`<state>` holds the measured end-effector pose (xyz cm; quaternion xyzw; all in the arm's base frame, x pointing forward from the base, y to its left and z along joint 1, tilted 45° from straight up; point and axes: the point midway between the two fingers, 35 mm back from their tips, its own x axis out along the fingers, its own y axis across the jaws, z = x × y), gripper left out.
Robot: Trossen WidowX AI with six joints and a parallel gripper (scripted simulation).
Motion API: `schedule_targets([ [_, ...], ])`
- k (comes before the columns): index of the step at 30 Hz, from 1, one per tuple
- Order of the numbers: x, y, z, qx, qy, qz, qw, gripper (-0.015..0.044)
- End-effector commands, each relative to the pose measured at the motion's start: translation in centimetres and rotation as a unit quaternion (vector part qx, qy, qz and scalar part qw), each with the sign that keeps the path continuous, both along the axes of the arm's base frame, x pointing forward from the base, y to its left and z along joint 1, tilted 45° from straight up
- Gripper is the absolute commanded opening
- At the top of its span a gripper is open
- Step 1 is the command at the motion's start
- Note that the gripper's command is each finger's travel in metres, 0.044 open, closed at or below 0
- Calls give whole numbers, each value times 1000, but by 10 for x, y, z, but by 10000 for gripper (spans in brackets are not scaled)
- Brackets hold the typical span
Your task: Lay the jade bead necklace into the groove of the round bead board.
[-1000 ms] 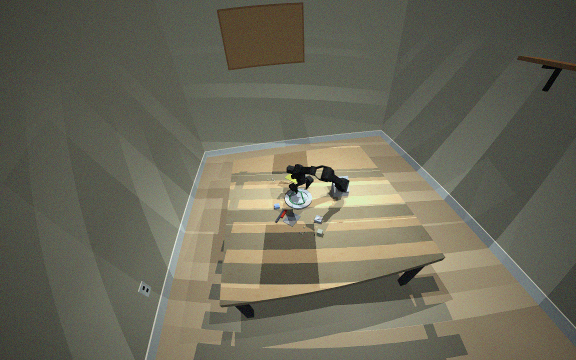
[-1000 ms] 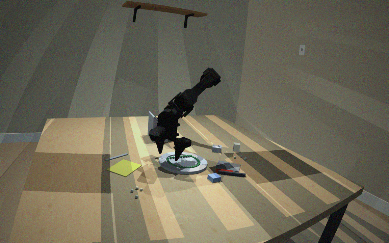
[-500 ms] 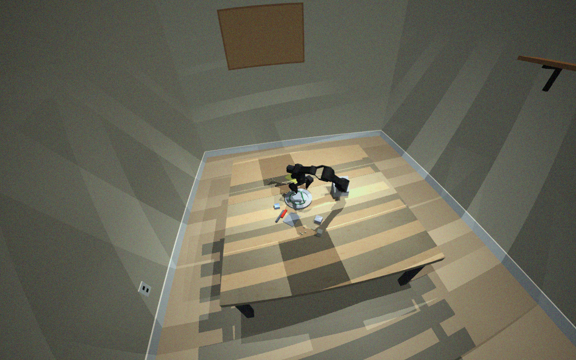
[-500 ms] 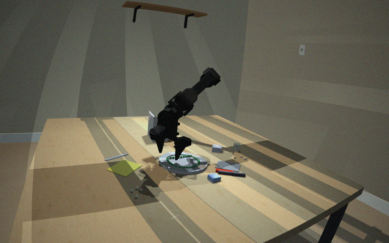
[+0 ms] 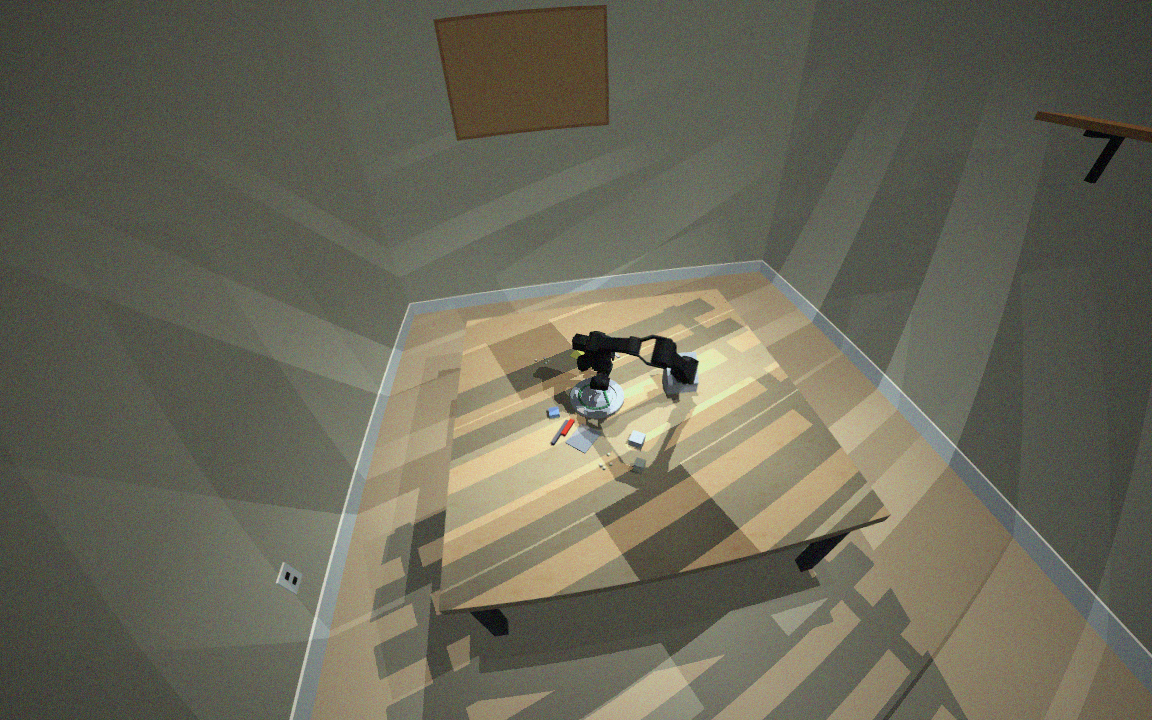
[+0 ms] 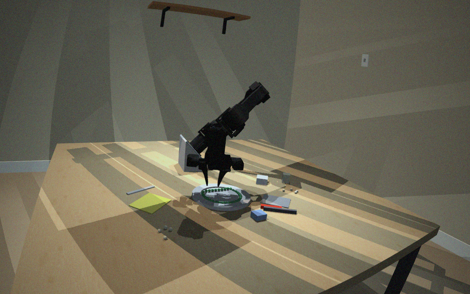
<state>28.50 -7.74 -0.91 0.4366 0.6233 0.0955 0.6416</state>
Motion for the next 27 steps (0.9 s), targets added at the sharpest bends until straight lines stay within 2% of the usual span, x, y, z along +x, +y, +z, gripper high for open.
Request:
schedule_targets([
  [1, 0, 20, 32, -66, -223, 237, 943, 120],
  [4, -1, 29, 45, -96, -323, 344, 877, 120],
  [7, -2, 38, 58, -124, -415, 441, 786, 120],
  [9, -3, 41, 64, -135, -452, 480, 740, 120],
  [27, -2, 47, 60, -136, -457, 485, 733, 120],
])
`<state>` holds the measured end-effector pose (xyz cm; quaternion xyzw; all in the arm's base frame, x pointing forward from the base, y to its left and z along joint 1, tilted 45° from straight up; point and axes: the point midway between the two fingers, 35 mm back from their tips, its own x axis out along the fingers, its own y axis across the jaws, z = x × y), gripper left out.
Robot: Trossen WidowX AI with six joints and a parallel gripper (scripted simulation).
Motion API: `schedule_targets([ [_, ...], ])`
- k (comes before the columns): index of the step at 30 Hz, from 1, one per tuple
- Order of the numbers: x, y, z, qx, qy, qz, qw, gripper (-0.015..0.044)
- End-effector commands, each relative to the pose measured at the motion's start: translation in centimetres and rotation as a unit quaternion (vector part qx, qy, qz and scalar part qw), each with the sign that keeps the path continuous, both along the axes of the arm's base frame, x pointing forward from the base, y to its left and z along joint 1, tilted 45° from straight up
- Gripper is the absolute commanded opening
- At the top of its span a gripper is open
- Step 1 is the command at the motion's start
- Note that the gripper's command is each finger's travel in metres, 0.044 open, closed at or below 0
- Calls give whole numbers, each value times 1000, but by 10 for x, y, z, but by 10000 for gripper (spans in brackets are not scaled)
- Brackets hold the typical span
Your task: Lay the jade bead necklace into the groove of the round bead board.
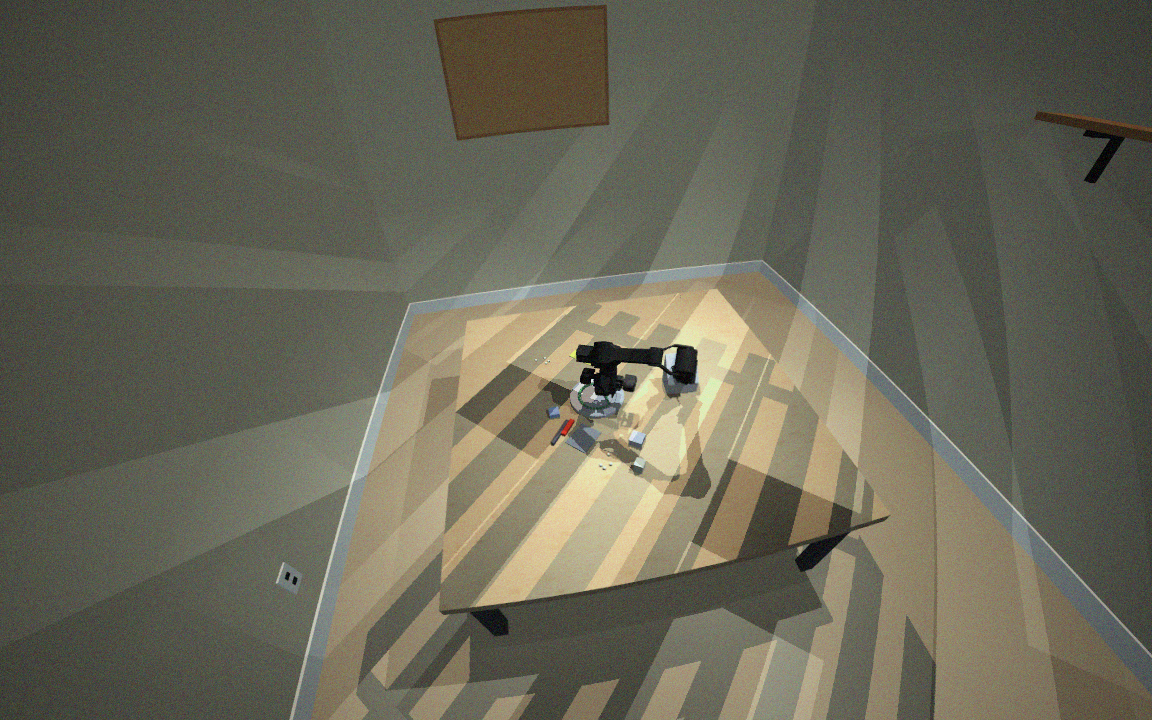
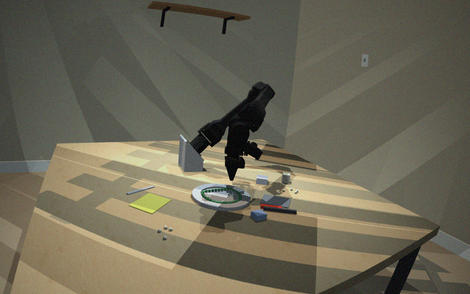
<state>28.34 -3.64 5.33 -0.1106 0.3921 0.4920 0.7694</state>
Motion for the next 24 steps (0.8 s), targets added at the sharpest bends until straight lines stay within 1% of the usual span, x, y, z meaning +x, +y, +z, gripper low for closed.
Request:
schedule_targets([
  [1, 1, 9, -6, 1, -3, 4, 1000, 120],
  [3, 2, 13, -10, 2, -3, 4, 1000, 120],
  [4, 3, 5, -5, -2, -6, 2, 1000, 120],
  [7, 3, 6, -6, -2, -6, 2, 1000, 120],
  [24, 6, 25, -23, 1, -4, 4, 1000, 120],
])
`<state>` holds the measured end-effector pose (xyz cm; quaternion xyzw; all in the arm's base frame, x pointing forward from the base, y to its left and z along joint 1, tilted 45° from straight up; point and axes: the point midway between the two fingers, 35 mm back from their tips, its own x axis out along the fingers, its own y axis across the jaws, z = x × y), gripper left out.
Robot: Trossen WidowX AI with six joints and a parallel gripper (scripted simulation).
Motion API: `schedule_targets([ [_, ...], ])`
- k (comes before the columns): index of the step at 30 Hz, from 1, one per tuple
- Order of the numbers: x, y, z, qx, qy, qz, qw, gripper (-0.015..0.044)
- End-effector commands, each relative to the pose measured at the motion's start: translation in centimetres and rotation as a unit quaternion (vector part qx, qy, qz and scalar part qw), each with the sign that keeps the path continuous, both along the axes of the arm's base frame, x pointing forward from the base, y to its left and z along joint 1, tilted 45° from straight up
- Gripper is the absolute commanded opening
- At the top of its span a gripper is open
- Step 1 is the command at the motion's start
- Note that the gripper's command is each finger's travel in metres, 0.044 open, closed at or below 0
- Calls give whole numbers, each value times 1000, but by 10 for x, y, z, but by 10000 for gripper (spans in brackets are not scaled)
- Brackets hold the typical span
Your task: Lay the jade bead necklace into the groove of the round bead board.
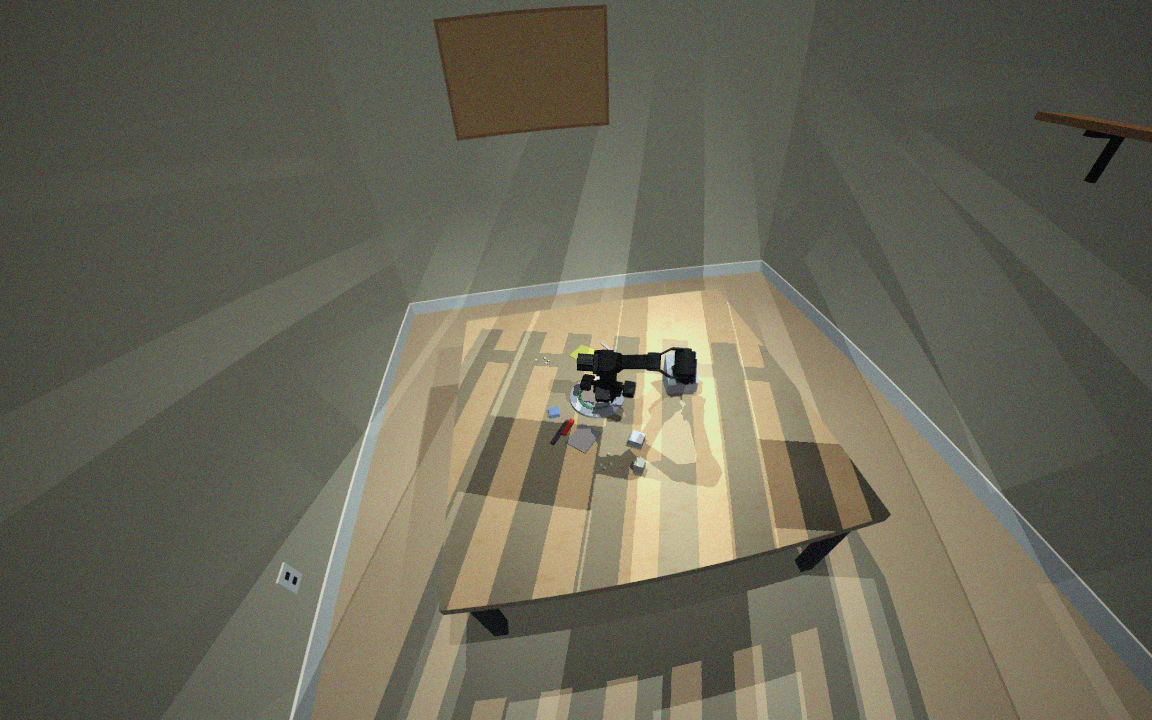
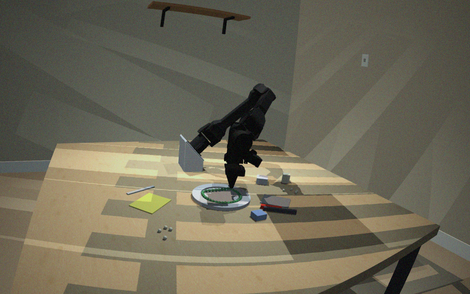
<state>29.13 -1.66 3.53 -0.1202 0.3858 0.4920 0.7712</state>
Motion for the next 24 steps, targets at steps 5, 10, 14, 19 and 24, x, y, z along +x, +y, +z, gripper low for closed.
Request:
schedule_targets([
  [5, -1, 8, -8, 6, 7, 1, 1000, 120],
  [10, 0, 7, -6, 2, 3, 2, 1000, 94],
  [14, 0, 7, -6, 2, 3, 2, 1000, 0],
  [19, 0, 7, -6, 2, 3, 2, 1000, 0],
  [24, 0, 7, -6, 2, 3, 2, 1000, 0],
])
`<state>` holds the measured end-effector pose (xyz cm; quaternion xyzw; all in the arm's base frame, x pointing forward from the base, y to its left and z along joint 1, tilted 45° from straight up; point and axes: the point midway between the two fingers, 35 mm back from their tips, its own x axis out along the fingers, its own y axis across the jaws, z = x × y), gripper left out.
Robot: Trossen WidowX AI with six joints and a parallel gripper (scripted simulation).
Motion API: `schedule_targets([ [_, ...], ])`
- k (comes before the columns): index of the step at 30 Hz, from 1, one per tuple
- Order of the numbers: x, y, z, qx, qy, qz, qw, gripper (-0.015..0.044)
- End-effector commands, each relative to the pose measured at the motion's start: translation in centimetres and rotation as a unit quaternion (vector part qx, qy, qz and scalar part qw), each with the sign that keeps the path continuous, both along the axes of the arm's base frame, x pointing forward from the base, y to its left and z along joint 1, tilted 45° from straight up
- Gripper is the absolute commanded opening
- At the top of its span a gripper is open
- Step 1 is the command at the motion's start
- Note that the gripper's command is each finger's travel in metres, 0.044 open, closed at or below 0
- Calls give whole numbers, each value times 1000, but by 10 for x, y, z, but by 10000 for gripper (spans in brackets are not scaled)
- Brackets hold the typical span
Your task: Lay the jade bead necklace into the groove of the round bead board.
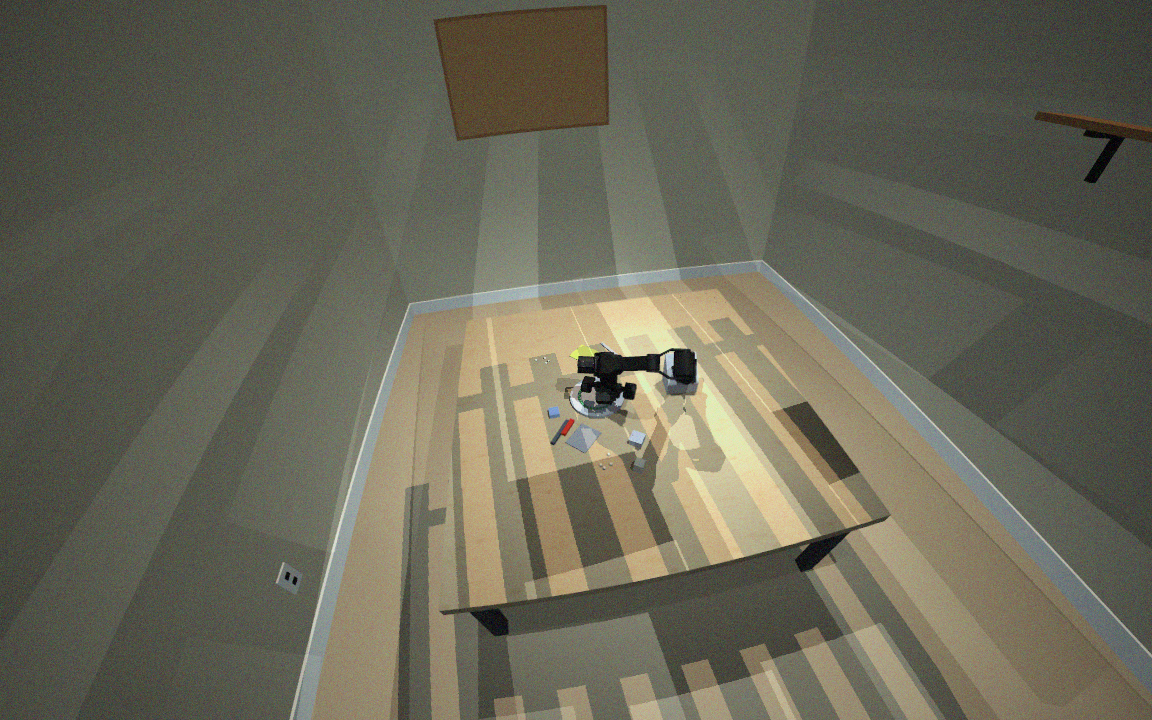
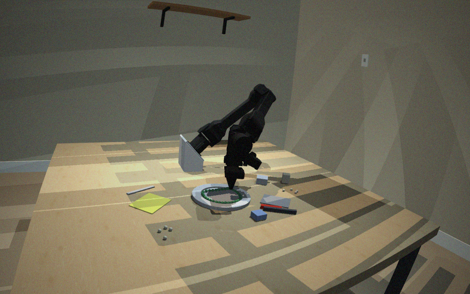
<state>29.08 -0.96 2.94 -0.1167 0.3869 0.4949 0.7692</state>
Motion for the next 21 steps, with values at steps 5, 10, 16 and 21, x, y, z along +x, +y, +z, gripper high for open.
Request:
schedule_targets([
  [5, 0, 0, 0, -1, -1, 0, 1000, 0],
  [10, 0, 0, 0, -1, -1, 0, 1000, 0],
  [16, 0, 0, 0, -1, -1, 0, 1000, 0],
  [21, -3, -5, 5, 3, 3, -1, 1000, 0],
])
